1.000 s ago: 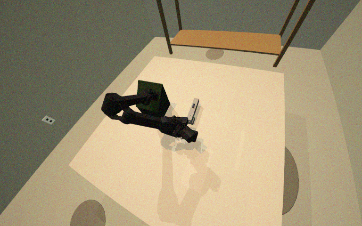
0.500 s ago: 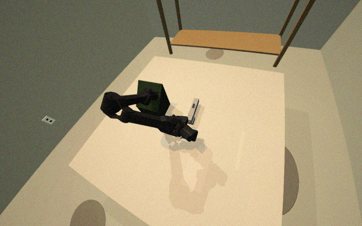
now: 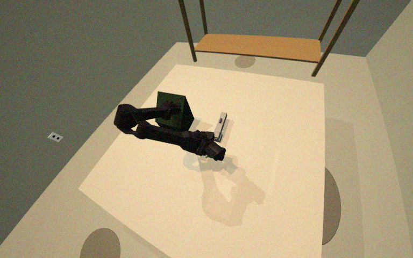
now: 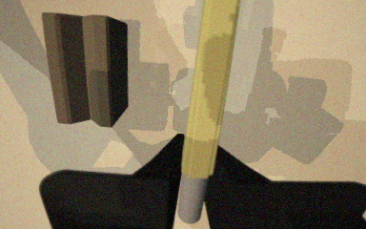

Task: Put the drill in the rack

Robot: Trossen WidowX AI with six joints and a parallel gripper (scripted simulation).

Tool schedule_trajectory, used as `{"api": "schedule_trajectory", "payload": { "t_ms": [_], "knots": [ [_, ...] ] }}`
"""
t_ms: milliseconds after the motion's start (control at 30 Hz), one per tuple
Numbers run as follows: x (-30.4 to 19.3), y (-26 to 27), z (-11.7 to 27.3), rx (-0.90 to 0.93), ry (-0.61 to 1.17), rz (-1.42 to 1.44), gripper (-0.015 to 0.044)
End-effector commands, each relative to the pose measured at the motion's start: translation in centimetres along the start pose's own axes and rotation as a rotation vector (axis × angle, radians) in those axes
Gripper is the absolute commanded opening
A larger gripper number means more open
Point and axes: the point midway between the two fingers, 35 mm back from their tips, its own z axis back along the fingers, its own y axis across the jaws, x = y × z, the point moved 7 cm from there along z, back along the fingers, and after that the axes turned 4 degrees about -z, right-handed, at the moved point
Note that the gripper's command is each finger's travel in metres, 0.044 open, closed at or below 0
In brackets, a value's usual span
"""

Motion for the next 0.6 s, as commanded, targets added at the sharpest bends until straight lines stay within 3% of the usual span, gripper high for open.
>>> {"api": "schedule_trajectory", "payload": {
  "t_ms": [0,567],
  "knots": [
    [0.0,-0.1,0.3,-0.002,0.003,-0.003,0.0],
    [-0.9,2.9,0.2,0.0,0.004,-0.002,0.0]
  ]
}}
